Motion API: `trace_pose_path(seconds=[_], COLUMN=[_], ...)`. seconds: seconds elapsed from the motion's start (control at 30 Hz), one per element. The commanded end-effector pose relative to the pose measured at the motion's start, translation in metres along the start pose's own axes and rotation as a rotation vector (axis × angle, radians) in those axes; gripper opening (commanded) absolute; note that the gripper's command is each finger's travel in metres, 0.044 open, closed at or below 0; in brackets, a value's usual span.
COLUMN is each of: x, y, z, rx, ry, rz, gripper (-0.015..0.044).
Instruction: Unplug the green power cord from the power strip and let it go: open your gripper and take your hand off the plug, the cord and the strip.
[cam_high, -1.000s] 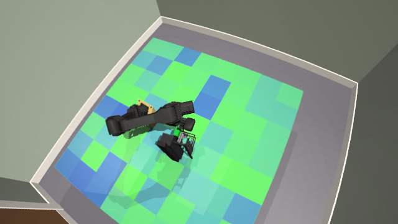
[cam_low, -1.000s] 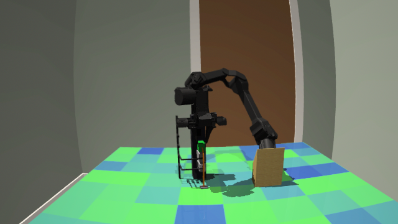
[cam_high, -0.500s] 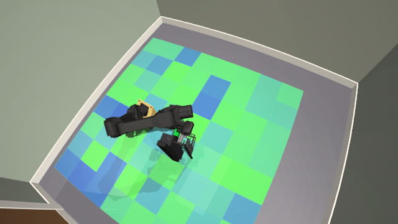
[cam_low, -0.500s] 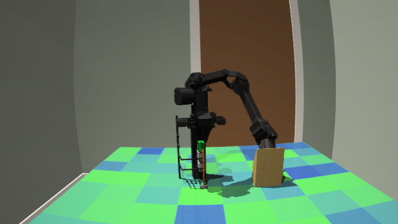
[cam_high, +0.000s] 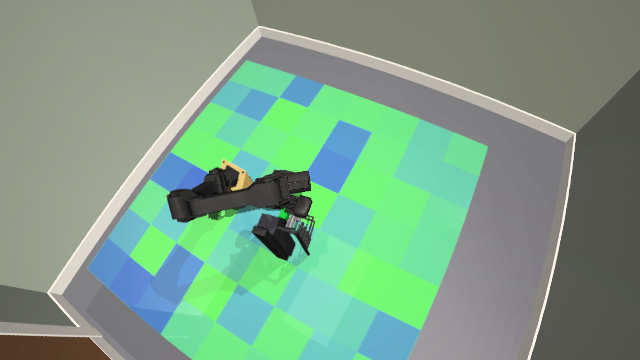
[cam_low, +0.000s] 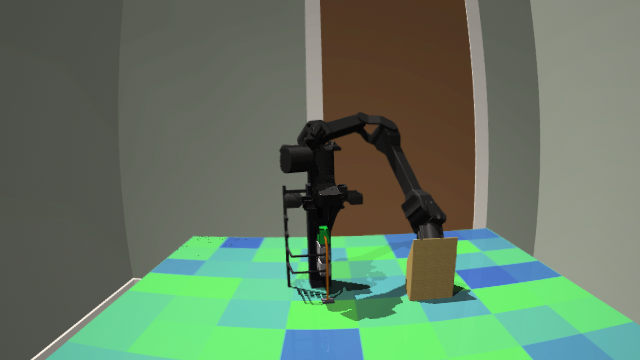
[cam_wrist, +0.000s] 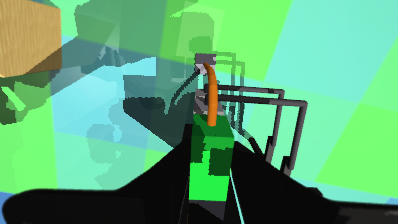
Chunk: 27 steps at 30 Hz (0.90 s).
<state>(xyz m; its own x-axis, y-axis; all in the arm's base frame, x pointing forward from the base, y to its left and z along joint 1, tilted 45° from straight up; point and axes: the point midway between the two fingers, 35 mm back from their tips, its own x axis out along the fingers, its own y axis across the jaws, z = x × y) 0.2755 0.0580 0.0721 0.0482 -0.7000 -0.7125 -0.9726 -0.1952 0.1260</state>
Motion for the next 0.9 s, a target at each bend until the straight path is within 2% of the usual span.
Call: trace_pose_path(seconds=[0.0,0.23,0.87], x=[0.000,0.000,-0.001], y=[-0.001,-0.001,-0.002], z=[0.000,0.000,0.029], rx=[0.003,0.003,0.000], ry=[0.000,0.000,-0.002], rz=[-0.002,-0.002,-0.003], gripper=[0.0042,0.0000,0.0000])
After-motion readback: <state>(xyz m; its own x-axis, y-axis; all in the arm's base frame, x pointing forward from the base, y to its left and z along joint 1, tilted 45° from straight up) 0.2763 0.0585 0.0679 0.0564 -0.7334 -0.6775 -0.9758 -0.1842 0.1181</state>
